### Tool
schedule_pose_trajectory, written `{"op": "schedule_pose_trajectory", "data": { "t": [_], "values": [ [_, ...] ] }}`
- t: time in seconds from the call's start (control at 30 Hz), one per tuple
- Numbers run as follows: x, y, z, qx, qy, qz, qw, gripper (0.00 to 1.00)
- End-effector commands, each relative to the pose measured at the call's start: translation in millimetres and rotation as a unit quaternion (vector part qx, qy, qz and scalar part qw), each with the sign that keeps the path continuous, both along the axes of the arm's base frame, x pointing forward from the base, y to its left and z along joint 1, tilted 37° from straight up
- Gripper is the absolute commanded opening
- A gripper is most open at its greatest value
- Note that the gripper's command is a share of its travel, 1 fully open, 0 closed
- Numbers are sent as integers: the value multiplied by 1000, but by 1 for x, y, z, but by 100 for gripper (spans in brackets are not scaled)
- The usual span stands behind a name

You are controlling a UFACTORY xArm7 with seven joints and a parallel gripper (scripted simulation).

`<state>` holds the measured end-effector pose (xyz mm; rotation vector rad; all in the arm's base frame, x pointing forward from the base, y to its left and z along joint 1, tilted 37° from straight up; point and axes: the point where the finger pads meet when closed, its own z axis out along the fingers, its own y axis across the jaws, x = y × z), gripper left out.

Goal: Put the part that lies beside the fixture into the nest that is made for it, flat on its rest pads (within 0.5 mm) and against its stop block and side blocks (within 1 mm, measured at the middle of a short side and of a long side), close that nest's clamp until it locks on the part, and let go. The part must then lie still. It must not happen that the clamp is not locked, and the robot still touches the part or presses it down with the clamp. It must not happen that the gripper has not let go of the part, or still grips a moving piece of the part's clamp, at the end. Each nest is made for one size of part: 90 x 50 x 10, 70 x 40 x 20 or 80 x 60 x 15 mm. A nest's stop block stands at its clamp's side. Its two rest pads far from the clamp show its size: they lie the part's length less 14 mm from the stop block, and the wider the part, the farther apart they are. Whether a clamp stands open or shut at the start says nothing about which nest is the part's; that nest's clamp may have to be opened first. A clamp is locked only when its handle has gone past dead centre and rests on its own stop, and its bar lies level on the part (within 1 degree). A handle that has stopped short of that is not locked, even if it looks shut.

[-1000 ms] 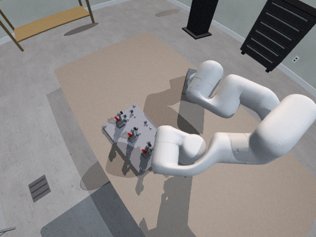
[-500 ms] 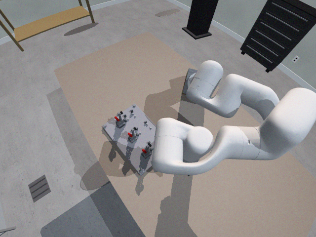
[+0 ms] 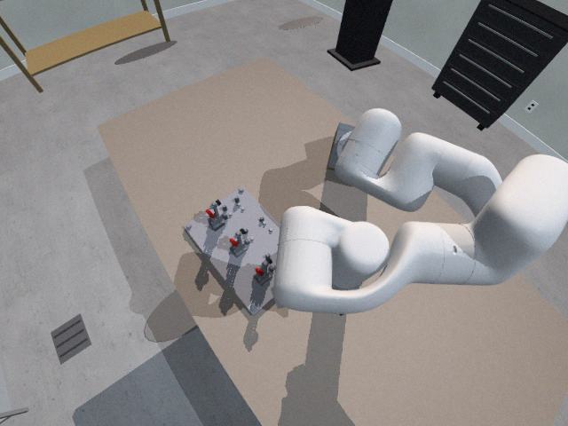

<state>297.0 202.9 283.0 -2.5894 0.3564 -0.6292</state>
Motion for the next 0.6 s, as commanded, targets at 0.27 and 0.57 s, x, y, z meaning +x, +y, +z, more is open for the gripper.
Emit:
{"op": "schedule_pose_trajectory", "data": {
  "t": [0.27, 0.57],
  "values": [
    [0, 0, 1, 1, -1, 0, 1000, 0],
    [0, 0, 1, -4, -4, 7, 1000, 0]
  ]
}}
